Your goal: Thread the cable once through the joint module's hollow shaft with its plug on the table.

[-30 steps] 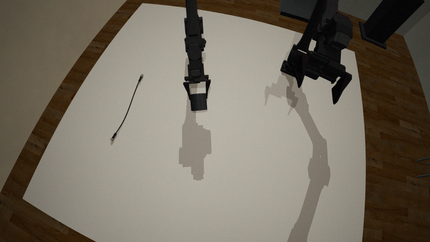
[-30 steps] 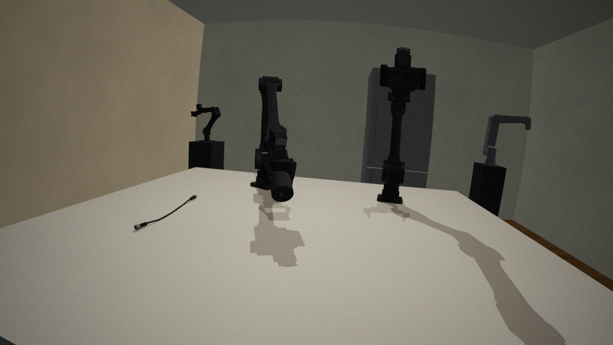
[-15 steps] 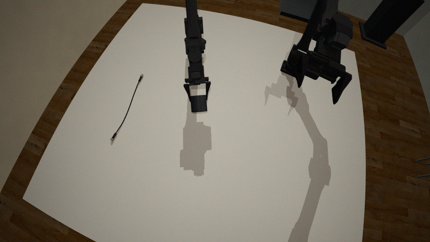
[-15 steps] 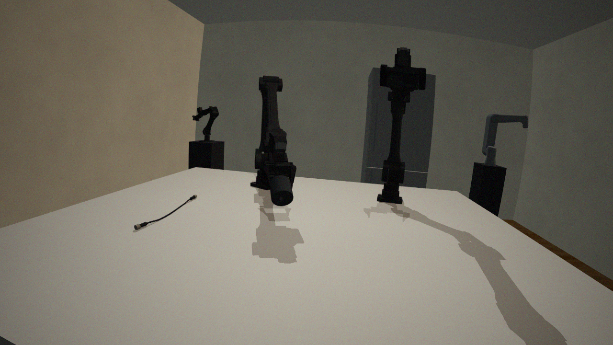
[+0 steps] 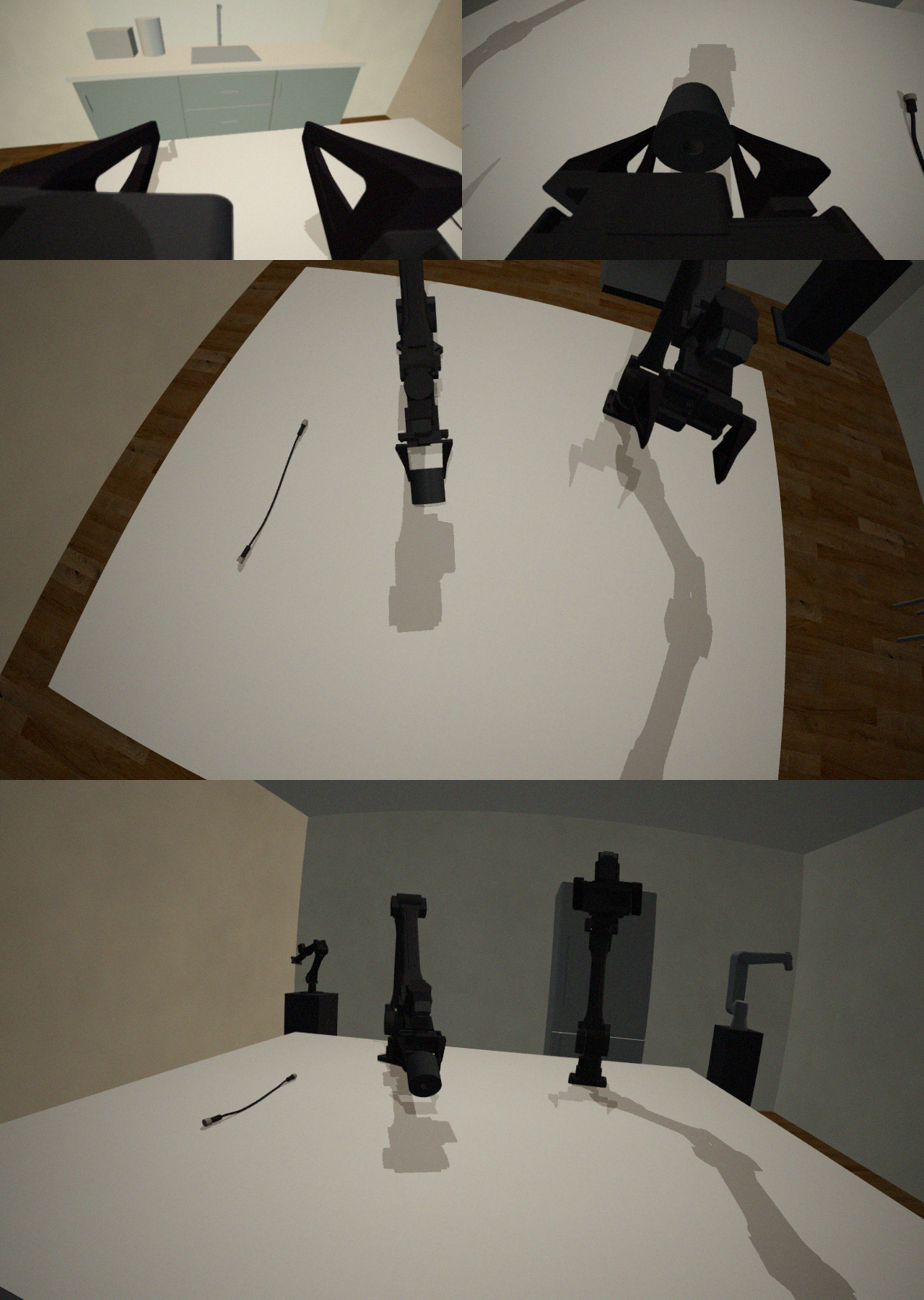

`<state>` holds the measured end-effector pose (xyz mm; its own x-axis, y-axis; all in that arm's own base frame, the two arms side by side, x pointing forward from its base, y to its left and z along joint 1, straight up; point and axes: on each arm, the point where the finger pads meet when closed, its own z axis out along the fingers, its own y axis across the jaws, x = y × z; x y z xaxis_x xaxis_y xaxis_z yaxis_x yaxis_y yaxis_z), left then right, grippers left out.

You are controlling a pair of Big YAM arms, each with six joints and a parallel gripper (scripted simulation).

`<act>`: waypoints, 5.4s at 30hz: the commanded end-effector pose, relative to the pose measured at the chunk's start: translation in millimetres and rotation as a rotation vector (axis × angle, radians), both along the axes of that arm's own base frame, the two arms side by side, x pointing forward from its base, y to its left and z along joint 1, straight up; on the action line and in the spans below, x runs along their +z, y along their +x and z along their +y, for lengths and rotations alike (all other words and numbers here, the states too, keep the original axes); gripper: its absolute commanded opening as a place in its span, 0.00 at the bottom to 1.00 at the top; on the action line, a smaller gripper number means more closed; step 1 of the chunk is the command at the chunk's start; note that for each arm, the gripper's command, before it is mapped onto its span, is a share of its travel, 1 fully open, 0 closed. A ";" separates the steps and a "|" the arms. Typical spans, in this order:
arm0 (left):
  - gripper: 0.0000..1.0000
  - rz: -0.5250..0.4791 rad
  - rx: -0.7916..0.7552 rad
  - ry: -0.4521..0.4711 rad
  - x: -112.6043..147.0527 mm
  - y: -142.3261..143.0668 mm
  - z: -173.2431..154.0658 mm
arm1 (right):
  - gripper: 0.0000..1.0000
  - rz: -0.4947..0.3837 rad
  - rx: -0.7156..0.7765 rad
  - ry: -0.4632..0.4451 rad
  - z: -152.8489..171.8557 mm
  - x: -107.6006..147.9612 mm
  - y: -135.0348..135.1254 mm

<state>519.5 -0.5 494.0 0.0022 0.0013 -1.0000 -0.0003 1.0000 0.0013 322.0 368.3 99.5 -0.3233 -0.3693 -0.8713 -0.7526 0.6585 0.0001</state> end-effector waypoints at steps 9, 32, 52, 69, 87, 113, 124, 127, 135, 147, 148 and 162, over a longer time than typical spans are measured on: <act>1.00 -0.019 0.010 -0.008 12.5 1.6 4.6 | 0.70 -0.105 0.005 0.119 21.8 44.6 14.2; 1.00 -0.019 0.010 -0.008 12.5 1.6 4.6 | 0.70 -0.108 0.001 0.122 22.6 27.3 17.5; 1.00 -0.019 0.010 -0.008 12.5 1.6 4.6 | 0.70 -0.115 0.005 0.130 27.7 13.7 19.2; 1.00 -0.019 0.010 -0.008 12.5 1.6 4.6 | 0.70 -0.115 0.005 0.131 27.8 13.5 19.4; 1.00 -0.019 0.010 -0.008 12.5 1.6 4.6 | 0.70 -0.115 0.005 0.130 27.9 13.2 19.5; 1.00 -0.019 0.010 -0.008 12.5 1.6 4.6 | 0.70 -0.114 0.005 0.130 28.0 12.8 19.6; 1.00 -0.019 0.010 -0.008 12.5 1.6 4.6 | 0.96 -0.109 0.005 0.124 26.7 10.3 18.4; 1.00 -0.019 0.010 -0.008 12.5 1.6 4.6 | 0.96 -0.082 0.005 0.092 21.1 -8.8 13.6; 1.00 -0.019 0.010 -0.008 12.5 1.6 4.6 | 0.96 -0.099 0.005 0.112 21.9 3.4 14.4; 1.00 -0.019 0.010 -0.008 12.5 1.6 4.6 | 0.96 -0.094 0.005 0.106 21.8 -0.6 14.2; 1.00 -0.019 0.010 -0.008 12.5 1.6 4.6 | 0.96 -0.094 0.005 0.106 21.8 -0.6 14.2; 1.00 -0.019 0.010 -0.008 12.5 1.6 4.6 | 0.96 -0.094 0.005 0.106 21.8 -0.6 14.2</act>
